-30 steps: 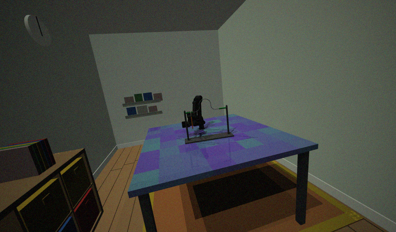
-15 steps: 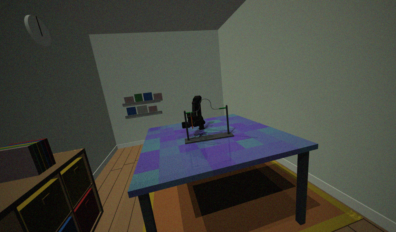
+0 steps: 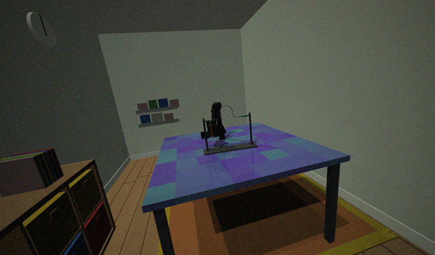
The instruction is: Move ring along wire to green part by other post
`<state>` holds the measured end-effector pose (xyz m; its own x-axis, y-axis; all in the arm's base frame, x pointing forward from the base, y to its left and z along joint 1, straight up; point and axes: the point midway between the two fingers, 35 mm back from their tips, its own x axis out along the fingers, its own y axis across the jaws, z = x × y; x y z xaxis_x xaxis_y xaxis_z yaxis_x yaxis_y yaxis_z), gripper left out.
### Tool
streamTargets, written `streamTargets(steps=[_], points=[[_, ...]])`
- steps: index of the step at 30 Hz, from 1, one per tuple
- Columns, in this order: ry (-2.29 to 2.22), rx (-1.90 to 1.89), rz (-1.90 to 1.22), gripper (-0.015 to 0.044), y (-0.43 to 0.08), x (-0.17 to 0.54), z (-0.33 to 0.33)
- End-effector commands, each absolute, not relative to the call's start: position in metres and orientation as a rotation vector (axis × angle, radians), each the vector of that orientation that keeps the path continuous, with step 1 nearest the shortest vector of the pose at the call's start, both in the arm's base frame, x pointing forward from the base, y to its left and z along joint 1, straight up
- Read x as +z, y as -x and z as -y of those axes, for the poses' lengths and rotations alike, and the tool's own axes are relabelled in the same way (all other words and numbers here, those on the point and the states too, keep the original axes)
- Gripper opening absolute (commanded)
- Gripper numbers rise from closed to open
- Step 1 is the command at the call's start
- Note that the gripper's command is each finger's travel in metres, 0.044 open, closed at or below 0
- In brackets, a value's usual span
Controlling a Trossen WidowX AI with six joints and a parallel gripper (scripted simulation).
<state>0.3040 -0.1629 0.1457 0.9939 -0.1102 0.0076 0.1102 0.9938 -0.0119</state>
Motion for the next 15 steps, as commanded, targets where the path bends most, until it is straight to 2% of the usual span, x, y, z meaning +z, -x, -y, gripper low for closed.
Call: streamTargets(steps=[1,15], points=[[0.011,-0.11,0.013,0.016,-0.311,0.1473,0.1632],[0.011,-0.11,0.013,0.016,-0.3148,0.1471,0.1628]])
